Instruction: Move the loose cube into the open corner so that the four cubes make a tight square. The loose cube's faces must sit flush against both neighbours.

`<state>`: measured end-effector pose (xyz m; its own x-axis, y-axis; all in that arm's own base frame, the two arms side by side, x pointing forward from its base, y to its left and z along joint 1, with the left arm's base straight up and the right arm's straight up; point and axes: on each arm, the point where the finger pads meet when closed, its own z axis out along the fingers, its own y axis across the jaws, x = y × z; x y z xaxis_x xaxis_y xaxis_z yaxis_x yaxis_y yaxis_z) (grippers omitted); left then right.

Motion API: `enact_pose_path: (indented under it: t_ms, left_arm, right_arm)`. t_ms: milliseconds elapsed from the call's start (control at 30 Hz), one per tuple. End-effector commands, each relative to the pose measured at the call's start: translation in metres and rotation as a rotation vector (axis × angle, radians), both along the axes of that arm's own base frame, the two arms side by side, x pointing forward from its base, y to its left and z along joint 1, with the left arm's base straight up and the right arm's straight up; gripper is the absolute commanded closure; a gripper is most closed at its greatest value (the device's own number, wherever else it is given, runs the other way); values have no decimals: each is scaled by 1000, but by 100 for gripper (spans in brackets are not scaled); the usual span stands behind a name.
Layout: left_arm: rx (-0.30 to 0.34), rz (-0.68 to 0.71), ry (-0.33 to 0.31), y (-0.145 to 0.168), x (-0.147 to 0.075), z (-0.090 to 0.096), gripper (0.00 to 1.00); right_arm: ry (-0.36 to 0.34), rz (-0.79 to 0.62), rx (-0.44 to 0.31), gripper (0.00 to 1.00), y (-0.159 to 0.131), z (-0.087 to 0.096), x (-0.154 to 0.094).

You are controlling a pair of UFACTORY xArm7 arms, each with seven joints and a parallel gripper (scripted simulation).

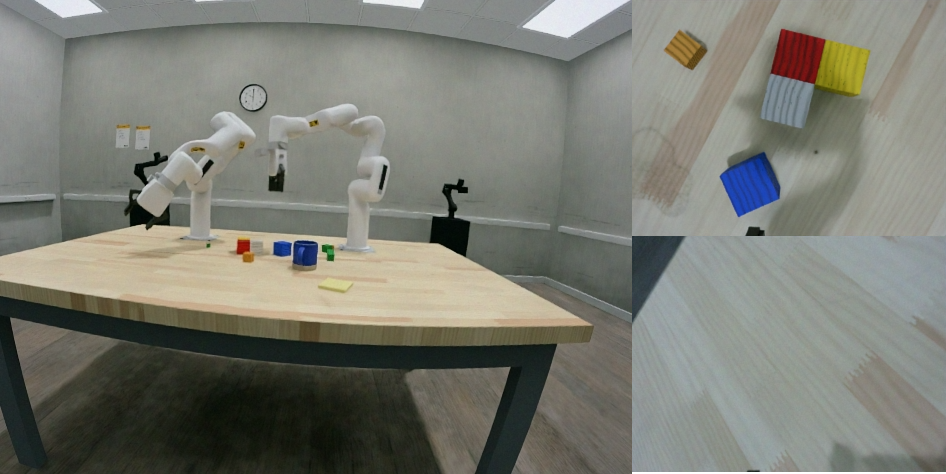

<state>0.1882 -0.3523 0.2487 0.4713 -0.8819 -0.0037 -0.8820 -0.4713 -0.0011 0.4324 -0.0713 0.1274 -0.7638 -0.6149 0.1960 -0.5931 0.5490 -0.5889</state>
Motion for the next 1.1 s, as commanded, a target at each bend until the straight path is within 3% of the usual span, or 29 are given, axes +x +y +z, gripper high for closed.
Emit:
enact_pose_path:
  t_ms: [0,400,767,900,967,1000,1067]
  left_arm:
    - [-4,0,-1,0,0,1,0]
    - [-4,47,-1,9,17,1,0]
    - [-4,248,-1,57,81,1,0]
    - [-4,366,-1,90,114,1,0]
    - [-4,366,-1,90,114,1,0]
    - [-4,400,-2,101,123,1,0]
    - [-4,450,-2,117,135,1,0]
  right_arm:
    - [-2,0,0,0,0,1,1]
    - [-2,0,0,0,0,1,1]
    - [-2,0,0,0,0,1,1]
    - [-14,14,98,0,74,-4,13]
    - [-14,14,98,0,74,-4,13]
    - [-13,18,128,0,100,-6,15]
    - [-11,23,158,0,122,-7,15]
